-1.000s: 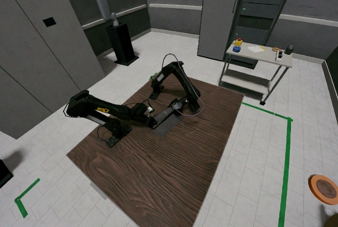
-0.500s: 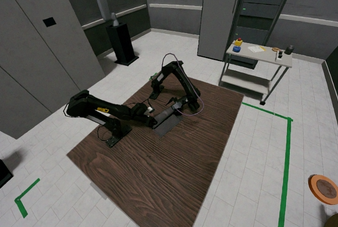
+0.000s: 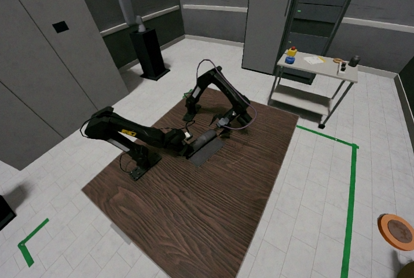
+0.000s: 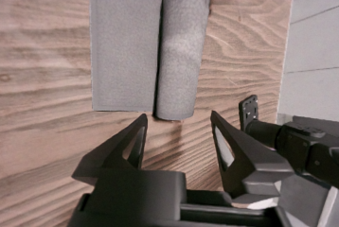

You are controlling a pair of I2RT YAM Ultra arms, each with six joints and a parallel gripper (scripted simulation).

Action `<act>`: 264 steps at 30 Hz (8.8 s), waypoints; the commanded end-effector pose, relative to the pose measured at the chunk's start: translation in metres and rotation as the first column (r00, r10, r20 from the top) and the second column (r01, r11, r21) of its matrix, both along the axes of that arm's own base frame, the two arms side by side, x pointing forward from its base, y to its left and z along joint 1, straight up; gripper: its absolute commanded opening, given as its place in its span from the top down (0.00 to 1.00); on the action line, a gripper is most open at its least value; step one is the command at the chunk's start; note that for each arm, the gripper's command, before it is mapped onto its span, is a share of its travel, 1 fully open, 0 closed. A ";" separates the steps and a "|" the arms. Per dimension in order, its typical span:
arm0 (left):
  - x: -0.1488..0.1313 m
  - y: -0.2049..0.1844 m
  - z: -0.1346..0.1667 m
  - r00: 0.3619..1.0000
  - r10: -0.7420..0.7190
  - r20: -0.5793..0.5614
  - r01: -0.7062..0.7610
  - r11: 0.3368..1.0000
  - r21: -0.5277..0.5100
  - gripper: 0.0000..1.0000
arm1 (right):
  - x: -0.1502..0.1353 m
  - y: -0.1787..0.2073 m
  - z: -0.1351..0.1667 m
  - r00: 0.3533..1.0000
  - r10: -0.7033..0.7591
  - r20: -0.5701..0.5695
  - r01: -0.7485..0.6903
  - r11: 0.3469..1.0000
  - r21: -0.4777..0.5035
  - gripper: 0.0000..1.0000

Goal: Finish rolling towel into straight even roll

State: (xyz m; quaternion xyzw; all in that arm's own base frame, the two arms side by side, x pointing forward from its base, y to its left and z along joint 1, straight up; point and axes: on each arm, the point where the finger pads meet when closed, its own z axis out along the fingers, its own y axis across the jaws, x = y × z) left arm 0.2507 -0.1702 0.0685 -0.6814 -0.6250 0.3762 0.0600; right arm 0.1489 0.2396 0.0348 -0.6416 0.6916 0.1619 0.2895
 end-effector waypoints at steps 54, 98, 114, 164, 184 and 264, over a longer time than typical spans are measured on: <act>-0.015 -0.024 0.034 0.675 0.006 0.738 0.358 0.872 -0.334 0.02 | 0.000 0.011 0.010 0.605 0.066 -0.794 0.060 0.990 0.129 0.70; -0.019 -0.023 -0.039 0.675 0.018 0.738 0.343 0.878 -0.334 0.53 | 0.000 0.011 0.010 0.605 0.066 -0.794 0.060 0.990 0.129 0.70; -0.019 -0.023 -0.039 0.675 0.018 0.738 0.343 0.878 -0.334 0.60 | 0.000 0.011 0.010 0.605 0.066 -0.794 0.060 0.990 0.129 0.70; -0.019 -0.023 -0.037 0.785 -0.048 0.617 0.291 0.909 -0.300 0.66 | 0.029 -0.031 0.055 0.605 0.066 -0.794 0.060 0.990 0.129 0.15; -0.019 -0.023 -0.032 0.967 -0.156 0.203 0.189 0.969 -0.159 0.66 | 0.019 -0.024 0.060 0.860 -0.002 -0.511 0.053 0.995 0.085 0.10; -0.019 -0.023 -0.039 0.982 -0.165 -0.094 0.161 0.986 -0.047 0.66 | 0.016 0.014 0.007 0.979 0.033 0.202 -0.035 0.999 0.008 0.49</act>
